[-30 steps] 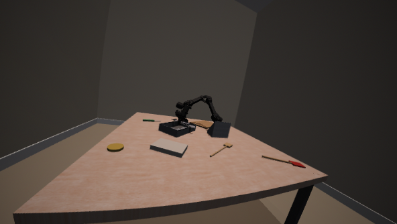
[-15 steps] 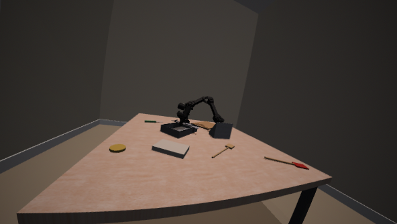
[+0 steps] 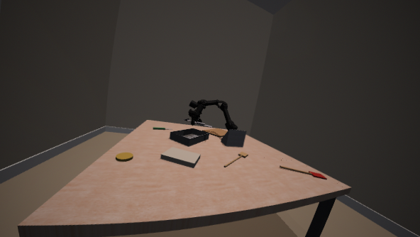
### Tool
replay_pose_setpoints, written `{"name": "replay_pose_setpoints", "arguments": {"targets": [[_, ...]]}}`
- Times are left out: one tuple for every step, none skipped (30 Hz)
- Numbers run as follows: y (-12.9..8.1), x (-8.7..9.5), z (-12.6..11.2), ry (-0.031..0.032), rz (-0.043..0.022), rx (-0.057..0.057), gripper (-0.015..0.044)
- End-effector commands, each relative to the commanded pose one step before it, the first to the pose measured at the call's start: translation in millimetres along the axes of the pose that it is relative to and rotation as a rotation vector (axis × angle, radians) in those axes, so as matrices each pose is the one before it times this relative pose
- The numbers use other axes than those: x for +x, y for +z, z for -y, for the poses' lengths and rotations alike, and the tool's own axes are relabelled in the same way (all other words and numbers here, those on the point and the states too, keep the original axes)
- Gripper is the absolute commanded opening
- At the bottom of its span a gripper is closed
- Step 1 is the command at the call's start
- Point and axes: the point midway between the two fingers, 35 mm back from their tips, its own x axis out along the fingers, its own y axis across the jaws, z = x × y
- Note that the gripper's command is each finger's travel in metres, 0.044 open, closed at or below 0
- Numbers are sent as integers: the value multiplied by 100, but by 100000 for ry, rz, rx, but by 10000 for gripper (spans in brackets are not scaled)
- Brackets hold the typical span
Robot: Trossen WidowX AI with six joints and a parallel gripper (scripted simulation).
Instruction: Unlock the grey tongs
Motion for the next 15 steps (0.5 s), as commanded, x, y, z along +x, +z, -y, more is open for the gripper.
{"name": "replay_pose_setpoints", "arguments": {"targets": [[-69,-48,2,-471,-383,431,-150],[0,0,0,0,0,0,-150],[-7,11,12,-351,-110,234,-150],[-13,22,23,-709,-216,470,-150],[-18,31,34,-1029,-298,675,-150],[-22,39,44,-1355,-364,876,-150],[-24,45,55,-1687,-409,1072,-150],[-24,49,64,-2000,-423,1245,-150],[-22,47,68,-2170,-382,1320,-150],[-16,42,68,-2208,-308,1313,-150],[-11,37,66,-2209,-227,1287,-150],[-5,31,65,-2205,-146,1259,-150],[0,26,63,-2198,-64,1232,-150],[6,20,61,-2188,17,1205,-150],[11,14,59,-2174,98,1179,-150]]}}
